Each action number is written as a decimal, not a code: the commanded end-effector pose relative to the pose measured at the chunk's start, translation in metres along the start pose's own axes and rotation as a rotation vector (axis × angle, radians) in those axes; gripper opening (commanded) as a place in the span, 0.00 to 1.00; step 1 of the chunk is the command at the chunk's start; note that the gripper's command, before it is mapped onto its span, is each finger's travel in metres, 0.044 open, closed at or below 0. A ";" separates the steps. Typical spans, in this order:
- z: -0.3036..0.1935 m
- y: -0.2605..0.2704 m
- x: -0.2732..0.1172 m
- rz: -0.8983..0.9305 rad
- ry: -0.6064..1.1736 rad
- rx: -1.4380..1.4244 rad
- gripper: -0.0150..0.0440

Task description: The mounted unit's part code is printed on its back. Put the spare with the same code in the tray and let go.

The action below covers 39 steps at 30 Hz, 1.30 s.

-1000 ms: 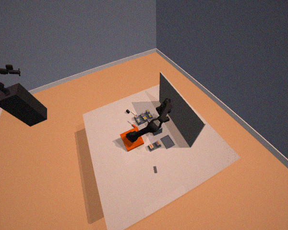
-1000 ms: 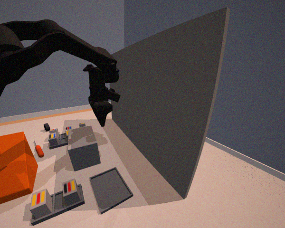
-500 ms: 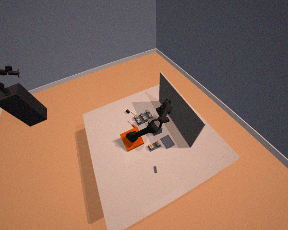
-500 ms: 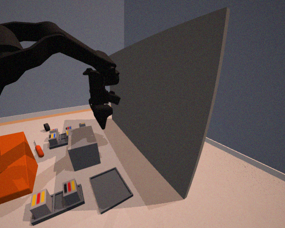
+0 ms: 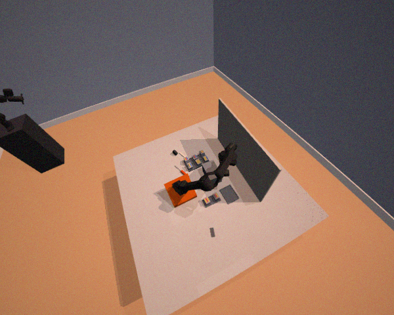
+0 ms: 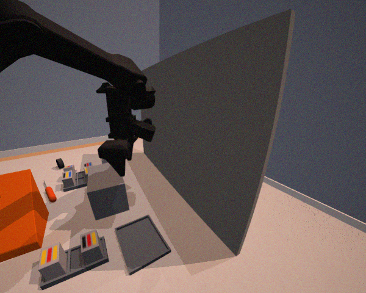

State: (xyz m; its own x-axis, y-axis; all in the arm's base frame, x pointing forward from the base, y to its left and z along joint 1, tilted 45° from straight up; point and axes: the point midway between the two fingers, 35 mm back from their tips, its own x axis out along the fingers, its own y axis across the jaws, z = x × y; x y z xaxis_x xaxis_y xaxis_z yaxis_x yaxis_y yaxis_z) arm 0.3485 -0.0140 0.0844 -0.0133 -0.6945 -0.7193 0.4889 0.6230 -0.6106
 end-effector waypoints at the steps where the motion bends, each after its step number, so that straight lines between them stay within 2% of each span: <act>1: -0.010 -0.066 -0.004 -0.005 -0.002 0.394 1.00; 12: -0.057 -0.161 0.001 -0.014 -0.011 1.094 1.00; 24: -0.058 -0.162 0.001 -0.014 -0.012 1.105 1.00; 29: -0.058 -0.161 0.027 -0.013 -0.012 1.105 0.78; 32: -0.059 -0.162 0.041 -0.014 -0.014 1.106 0.76; 39: -0.059 -0.162 0.041 -0.014 -0.014 1.106 0.76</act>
State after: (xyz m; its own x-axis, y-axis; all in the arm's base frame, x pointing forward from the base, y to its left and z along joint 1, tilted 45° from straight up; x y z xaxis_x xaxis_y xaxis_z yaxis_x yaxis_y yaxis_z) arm 0.2186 -0.1197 0.1366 -0.0183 -0.7033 -0.7107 0.9984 -0.0503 0.0241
